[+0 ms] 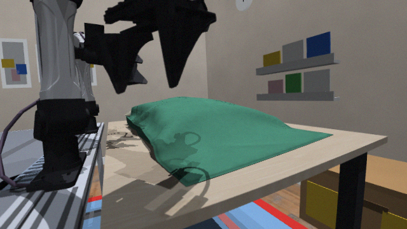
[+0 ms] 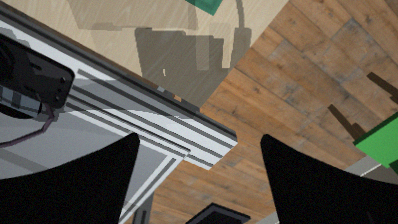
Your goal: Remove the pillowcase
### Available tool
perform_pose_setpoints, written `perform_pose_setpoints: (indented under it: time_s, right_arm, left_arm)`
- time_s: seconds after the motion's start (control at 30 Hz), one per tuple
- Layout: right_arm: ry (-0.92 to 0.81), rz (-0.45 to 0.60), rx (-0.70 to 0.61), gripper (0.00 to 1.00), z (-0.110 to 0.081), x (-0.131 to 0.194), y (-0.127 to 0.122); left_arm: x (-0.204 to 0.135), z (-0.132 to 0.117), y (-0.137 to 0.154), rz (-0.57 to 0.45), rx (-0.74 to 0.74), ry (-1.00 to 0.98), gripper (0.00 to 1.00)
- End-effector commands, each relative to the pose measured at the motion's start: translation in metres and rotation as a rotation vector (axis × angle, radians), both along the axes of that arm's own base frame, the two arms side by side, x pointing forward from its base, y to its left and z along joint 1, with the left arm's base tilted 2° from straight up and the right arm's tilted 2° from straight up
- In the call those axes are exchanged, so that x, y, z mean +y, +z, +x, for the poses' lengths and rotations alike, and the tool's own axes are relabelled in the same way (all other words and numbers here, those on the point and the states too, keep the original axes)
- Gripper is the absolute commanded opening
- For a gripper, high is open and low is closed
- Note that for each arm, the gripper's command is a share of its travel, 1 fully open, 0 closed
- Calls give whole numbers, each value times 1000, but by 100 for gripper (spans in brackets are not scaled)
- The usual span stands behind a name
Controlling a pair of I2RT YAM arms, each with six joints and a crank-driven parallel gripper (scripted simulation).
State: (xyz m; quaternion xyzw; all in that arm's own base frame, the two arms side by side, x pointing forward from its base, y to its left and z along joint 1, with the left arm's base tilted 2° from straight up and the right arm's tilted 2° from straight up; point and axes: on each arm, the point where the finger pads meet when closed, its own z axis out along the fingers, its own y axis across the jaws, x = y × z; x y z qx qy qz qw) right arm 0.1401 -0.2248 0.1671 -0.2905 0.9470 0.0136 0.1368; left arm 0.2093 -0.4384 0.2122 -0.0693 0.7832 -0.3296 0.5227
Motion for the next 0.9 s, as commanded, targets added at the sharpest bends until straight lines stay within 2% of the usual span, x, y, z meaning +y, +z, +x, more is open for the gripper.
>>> perform_pose_setpoints:
  time_s: [0.0, 0.17, 0.2, 0.3, 0.37, 0.4, 0.43, 0.63, 0.87]
  right_arm:
    - [-3, -11, -8, 100, 0, -1, 3]
    - [-3, -11, -8, 100, 0, -1, 3]
    - [-3, -11, -8, 100, 0, -1, 3]
    - [-3, -11, -8, 100, 0, -1, 3]
    - [-3, -11, -8, 100, 0, -1, 3]
    - [-3, -10, -8, 100, 0, -1, 3]
    - [-3, -11, -8, 100, 0, -1, 3]
    - [-3, -11, -8, 100, 0, -1, 3]
    - [-3, -11, -8, 100, 0, -1, 3]
  left_arm:
    - [3, 6, 41, -48, -16, 9, 100]
    - [3, 6, 55, -51, -16, 8, 100]
    - [1, 7, 50, -42, -13, 9, 100]
    - [4, 6, 67, -54, -17, 8, 100]
    - [4, 6, 67, -54, -17, 8, 100]
    - [-5, 4, 47, -17, -5, 3, 100]
    - [-6, 7, 44, -3, -1, 7, 100]
    - [2, 7, 81, -41, -14, 10, 100]
    - [1, 8, 93, -32, -12, 8, 100]
